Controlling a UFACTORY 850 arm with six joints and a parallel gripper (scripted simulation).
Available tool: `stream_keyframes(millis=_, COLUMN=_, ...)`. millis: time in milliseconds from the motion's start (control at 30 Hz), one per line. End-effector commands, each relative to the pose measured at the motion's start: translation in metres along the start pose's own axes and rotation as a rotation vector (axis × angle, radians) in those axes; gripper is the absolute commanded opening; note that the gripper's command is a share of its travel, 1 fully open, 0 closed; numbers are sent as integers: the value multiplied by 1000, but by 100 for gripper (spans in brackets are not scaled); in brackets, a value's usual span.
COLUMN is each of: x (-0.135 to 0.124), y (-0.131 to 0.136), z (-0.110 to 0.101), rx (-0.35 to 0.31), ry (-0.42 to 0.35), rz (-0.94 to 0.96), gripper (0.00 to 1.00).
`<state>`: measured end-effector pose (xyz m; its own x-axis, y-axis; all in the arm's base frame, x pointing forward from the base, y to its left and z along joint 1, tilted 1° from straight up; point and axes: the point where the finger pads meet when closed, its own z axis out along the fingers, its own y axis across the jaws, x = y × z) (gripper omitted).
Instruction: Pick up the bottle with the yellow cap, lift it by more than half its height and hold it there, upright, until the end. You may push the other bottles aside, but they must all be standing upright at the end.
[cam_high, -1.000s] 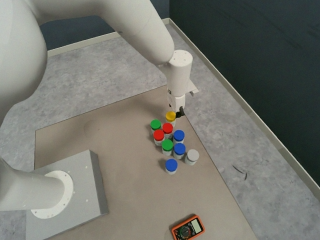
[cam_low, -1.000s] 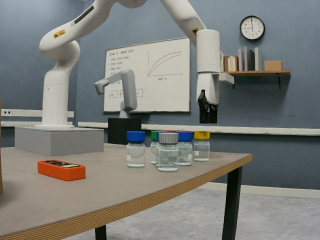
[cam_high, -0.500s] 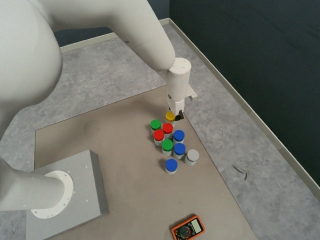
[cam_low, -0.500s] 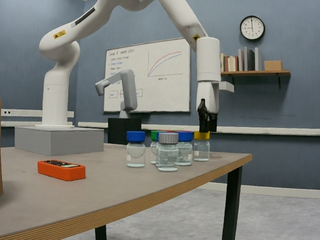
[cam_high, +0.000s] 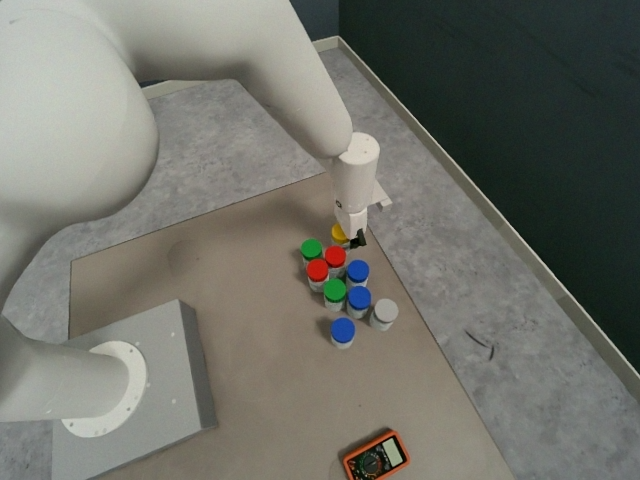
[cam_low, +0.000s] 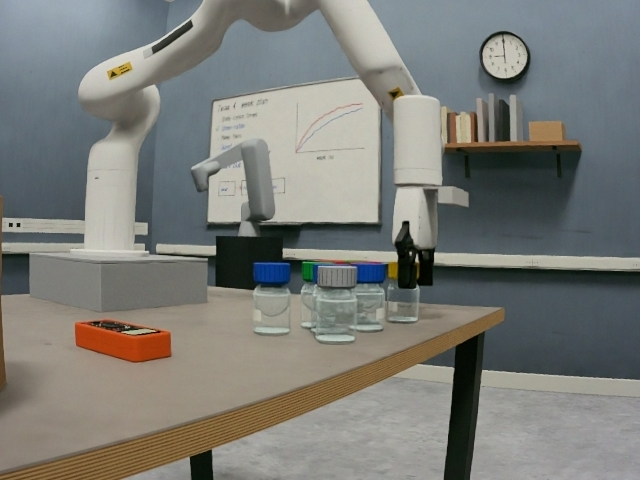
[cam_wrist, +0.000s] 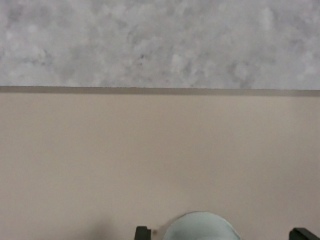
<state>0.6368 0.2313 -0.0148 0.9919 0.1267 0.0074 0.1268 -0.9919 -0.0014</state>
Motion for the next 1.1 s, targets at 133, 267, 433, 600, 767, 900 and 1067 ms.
stream_keyframes(millis=133, x=2, y=0, z=13, rx=1, ry=3, rz=0, gripper=79)
stream_keyframes(millis=267, x=2, y=0, z=15, rx=1, ry=3, rz=0, gripper=79)
stream_keyframes(millis=433, x=1, y=0, z=12, rx=1, ry=3, rz=0, gripper=79)
stream_keyframes(millis=600, x=0, y=0, z=12, rx=1, ry=3, rz=0, gripper=79)
stream_keyframes(millis=767, x=-2, y=0, z=13, rx=1, ry=3, rz=0, gripper=79)
stream_keyframes(millis=900, x=-4, y=0, z=13, rx=1, ry=3, rz=0, gripper=79)
stream_keyframes(millis=1067, x=-9, y=0, z=13, rx=1, ry=3, rz=0, gripper=79)
